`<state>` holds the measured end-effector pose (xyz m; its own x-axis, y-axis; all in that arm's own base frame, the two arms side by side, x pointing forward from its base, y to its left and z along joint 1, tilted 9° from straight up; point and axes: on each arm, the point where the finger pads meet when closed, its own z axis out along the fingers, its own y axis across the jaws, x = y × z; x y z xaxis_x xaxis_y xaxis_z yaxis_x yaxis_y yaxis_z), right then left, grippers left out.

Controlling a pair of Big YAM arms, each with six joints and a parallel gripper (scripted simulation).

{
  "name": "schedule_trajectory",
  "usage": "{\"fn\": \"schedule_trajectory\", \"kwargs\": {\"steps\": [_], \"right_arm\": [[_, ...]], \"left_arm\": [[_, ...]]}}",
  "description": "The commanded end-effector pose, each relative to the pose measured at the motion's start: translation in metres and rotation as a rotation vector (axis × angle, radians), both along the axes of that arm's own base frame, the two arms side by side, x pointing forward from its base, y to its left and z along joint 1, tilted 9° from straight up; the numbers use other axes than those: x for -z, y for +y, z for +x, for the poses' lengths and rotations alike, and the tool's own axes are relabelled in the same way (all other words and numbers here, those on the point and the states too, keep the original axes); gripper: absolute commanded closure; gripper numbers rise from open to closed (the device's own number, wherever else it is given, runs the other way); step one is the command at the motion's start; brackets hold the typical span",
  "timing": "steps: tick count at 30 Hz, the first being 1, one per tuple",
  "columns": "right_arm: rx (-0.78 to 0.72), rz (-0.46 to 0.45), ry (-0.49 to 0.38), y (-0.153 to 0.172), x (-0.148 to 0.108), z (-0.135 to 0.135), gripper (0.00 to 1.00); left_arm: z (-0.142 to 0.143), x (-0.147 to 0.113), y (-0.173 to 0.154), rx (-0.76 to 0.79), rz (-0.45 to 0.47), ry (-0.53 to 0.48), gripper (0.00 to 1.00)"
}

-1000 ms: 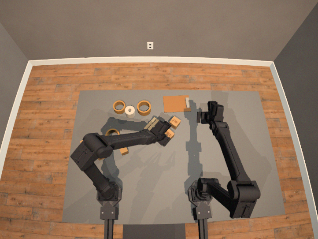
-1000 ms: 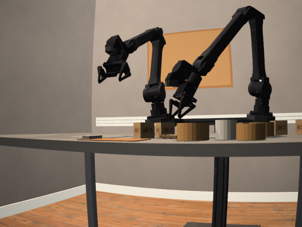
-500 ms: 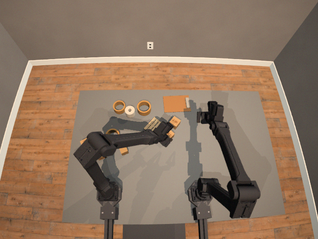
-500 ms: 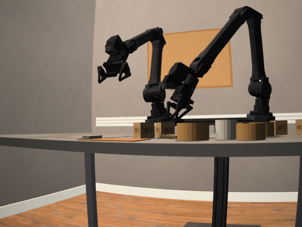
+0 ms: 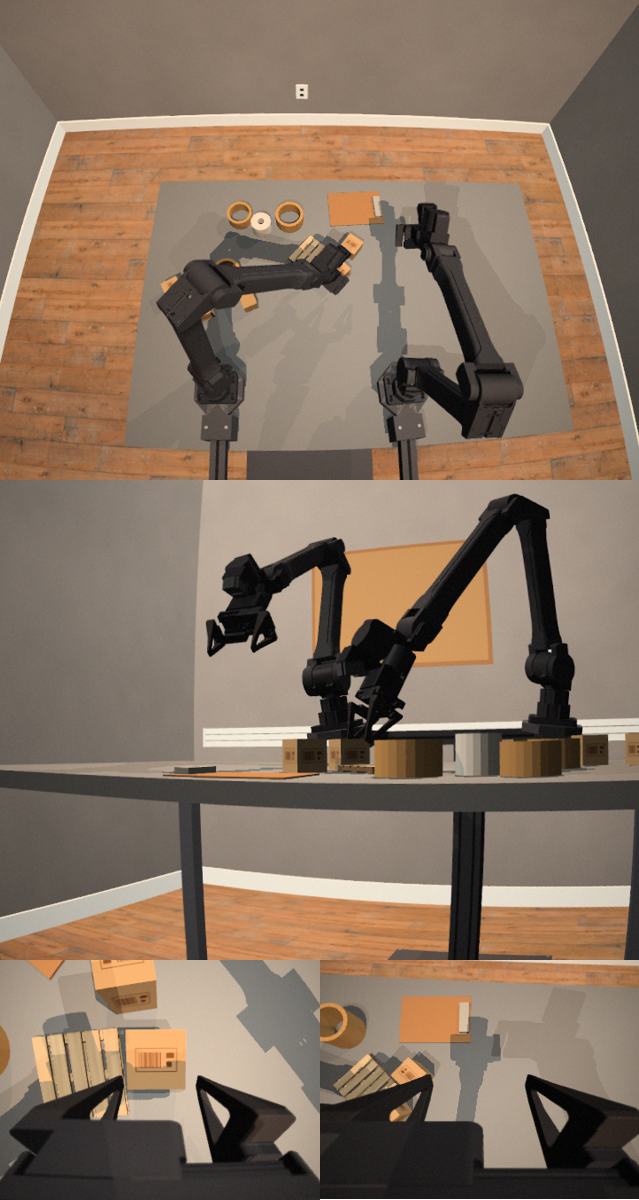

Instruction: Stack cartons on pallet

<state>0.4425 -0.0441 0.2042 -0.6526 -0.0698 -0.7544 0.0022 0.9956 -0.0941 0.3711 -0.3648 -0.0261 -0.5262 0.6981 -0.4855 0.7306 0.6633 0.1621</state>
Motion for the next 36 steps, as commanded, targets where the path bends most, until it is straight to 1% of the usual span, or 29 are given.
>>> {"fn": "schedule_trajectory", "kwargs": {"steps": [1, 27, 36], "right_arm": [[-0.001, -0.015, -0.058, -0.004, -0.031, 0.014, 0.0], [-0.001, -0.015, -0.058, -0.004, -0.031, 0.014, 0.0], [-0.001, -0.015, -0.058, -0.004, -0.031, 0.014, 0.0]], "left_arm": [[0.025, -0.002, -0.011, -0.01, -0.024, -0.028, 0.17], [0.041, 0.029, -0.02, -0.01, -0.024, -0.028, 0.17], [0.042, 0.03, -0.021, -0.012, -0.025, -0.027, 0.17]]}}
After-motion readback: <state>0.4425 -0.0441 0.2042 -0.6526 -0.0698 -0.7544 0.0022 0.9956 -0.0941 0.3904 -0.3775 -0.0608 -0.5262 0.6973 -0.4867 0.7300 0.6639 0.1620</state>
